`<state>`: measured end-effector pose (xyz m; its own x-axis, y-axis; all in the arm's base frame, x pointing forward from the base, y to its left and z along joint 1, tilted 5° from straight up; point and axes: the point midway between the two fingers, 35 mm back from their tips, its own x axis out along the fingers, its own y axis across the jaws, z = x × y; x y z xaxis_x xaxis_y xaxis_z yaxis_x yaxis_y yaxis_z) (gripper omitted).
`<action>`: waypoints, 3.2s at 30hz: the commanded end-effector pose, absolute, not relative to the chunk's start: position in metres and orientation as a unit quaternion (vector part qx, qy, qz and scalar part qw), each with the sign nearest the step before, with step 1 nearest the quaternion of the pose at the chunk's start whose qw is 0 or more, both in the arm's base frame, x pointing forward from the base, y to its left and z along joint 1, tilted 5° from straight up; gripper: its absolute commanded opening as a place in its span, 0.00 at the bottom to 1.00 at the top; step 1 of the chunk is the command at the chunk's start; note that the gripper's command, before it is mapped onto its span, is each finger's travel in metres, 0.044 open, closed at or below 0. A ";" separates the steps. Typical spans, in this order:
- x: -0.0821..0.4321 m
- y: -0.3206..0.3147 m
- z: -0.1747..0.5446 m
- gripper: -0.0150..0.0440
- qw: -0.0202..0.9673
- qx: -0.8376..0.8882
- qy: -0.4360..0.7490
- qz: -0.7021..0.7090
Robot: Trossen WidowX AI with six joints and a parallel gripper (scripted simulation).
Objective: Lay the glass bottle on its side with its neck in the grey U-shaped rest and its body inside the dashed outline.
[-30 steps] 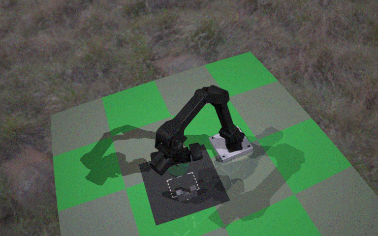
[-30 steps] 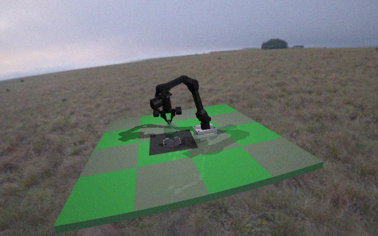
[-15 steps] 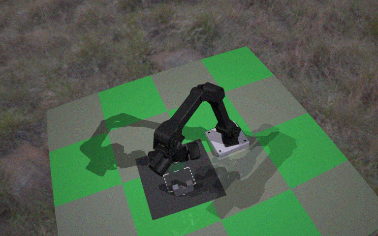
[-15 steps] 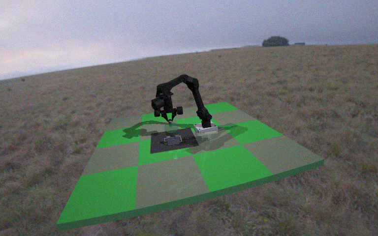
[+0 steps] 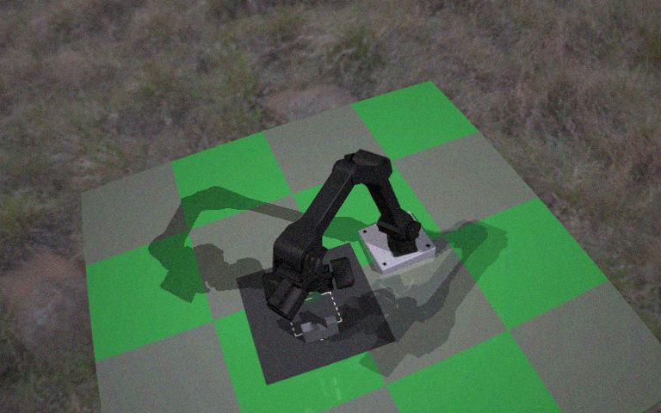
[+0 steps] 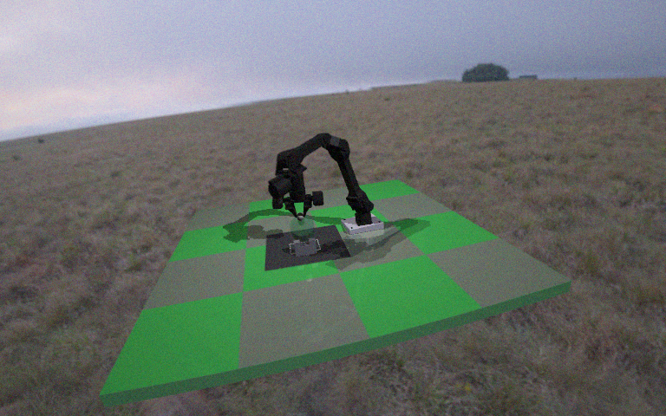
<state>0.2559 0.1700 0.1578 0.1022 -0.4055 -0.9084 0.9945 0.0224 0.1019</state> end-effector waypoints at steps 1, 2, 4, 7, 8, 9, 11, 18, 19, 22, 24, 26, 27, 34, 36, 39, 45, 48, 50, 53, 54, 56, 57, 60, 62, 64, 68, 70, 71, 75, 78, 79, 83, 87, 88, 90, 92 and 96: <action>0.254 0.178 0.152 0.43 0.617 0.411 0.362 -0.566; 0.254 0.179 0.152 0.43 0.617 0.411 0.361 -0.566; 0.254 0.181 0.150 0.43 0.618 0.411 0.360 -0.566; 0.254 0.185 0.148 0.43 0.619 0.410 0.358 -0.566; 0.253 0.186 0.148 0.43 0.620 0.410 0.357 -0.566; 0.253 0.187 0.147 0.43 0.620 0.410 0.357 -0.566; 0.253 0.189 0.145 0.43 0.621 0.409 0.356 -0.566; 0.252 0.197 0.140 0.43 0.624 0.408 0.353 -0.565; 0.252 0.198 0.139 0.43 0.624 0.408 0.353 -0.565; 0.252 0.201 0.136 0.43 0.625 0.408 0.352 -0.565; 0.252 0.203 0.134 0.43 0.626 0.408 0.351 -0.564; 0.251 0.205 0.132 0.43 0.627 0.408 0.351 -0.564; 0.251 0.206 0.132 0.43 0.627 0.407 0.350 -0.564; 0.251 0.213 0.125 0.43 0.630 0.407 0.349 -0.562; 0.250 0.214 0.123 0.43 0.631 0.407 0.349 -0.561; 0.250 0.217 0.120 0.43 0.632 0.407 0.349 -0.560; 0.250 0.222 0.114 0.43 0.633 0.407 0.349 -0.558; 0.250 0.223 0.113 0.43 0.634 0.407 0.349 -0.557; 0.250 0.223 0.112 0.43 0.635 0.407 0.349 -0.557; 0.249 0.225 0.111 0.43 0.635 0.407 0.349 -0.556; 0.249 0.225 0.110 0.43 0.636 0.407 0.349 -0.556; 0.249 0.226 0.109 0.43 0.636 0.407 0.349 -0.555; 0.249 0.226 0.108 0.43 0.636 0.407 0.350 -0.555; 0.249 0.227 0.107 0.43 0.637 0.407 0.350 -0.554; 0.249 0.228 0.106 0.43 0.637 0.407 0.350 -0.553; 0.249 0.229 0.105 0.43 0.637 0.407 0.350 -0.553; 0.249 0.230 0.102 0.43 0.638 0.407 0.351 -0.552; 0.249 0.231 0.101 0.43 0.639 0.407 0.351 -0.551; 0.249 0.231 0.101 0.43 0.639 0.407 0.351 -0.551; 0.249 0.233 0.099 0.43 0.640 0.406 0.351 -0.550; 0.249 0.234 0.097 0.43 0.640 0.406 0.352 -0.549; 0.249 0.234 0.096 0.43 0.640 0.406 0.352 -0.549; 0.249 0.235 0.094 0.43 0.641 0.406 0.352 -0.548; 0.249 0.237 0.092 0.43 0.642 0.406 0.353 -0.547; 0.249 0.237 0.091 0.43 0.642 0.406 0.353 -0.546; 0.249 0.238 0.090 0.43 0.642 0.406 0.353 -0.546; 0.248 0.238 0.089 0.43 0.642 0.406 0.354 -0.545; 0.248 0.239 0.086 0.43 0.643 0.406 0.354 -0.544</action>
<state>0.2485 0.2396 0.0890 0.1594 -0.4105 -0.8978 0.9871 0.0815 0.1380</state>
